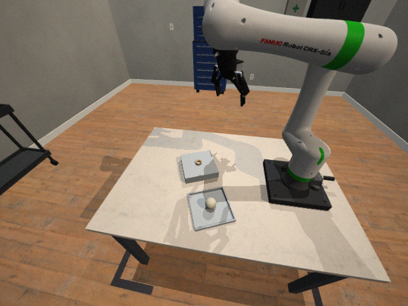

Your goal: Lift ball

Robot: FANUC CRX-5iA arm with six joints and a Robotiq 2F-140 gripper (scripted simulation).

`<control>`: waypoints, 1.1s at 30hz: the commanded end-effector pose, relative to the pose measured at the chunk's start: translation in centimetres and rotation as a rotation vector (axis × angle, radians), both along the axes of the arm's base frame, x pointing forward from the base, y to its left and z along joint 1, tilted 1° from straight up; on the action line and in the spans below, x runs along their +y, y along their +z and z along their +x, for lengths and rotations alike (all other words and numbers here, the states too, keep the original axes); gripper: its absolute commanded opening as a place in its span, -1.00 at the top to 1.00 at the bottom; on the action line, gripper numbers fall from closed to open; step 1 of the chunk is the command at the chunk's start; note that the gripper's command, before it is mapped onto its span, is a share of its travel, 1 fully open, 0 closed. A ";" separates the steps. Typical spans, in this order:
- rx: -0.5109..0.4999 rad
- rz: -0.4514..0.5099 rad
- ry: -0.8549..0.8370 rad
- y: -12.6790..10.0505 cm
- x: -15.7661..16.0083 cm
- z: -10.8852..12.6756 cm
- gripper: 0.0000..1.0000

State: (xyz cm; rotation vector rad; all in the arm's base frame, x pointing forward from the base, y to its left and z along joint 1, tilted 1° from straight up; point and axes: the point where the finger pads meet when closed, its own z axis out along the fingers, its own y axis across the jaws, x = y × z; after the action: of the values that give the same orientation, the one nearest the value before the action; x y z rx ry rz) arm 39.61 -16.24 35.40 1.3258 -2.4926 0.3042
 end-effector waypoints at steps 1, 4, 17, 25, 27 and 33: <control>-0.001 0.000 0.000 0.1 0.0 0.0 -1.00; -0.001 0.000 0.000 0.1 0.0 0.0 -1.00; -0.001 0.000 0.000 0.1 0.0 0.0 -1.00; -0.002 0.054 0.166 -3.9 5.0 3.2 -1.00; -0.002 0.066 0.201 -4.8 6.2 3.8 -1.00; -0.001 0.099 0.297 -7.2 9.5 5.2 -1.00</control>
State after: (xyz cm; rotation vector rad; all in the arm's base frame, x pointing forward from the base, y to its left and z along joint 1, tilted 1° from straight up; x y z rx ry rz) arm 43.83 -8.62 29.56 1.6651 -2.3664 0.2560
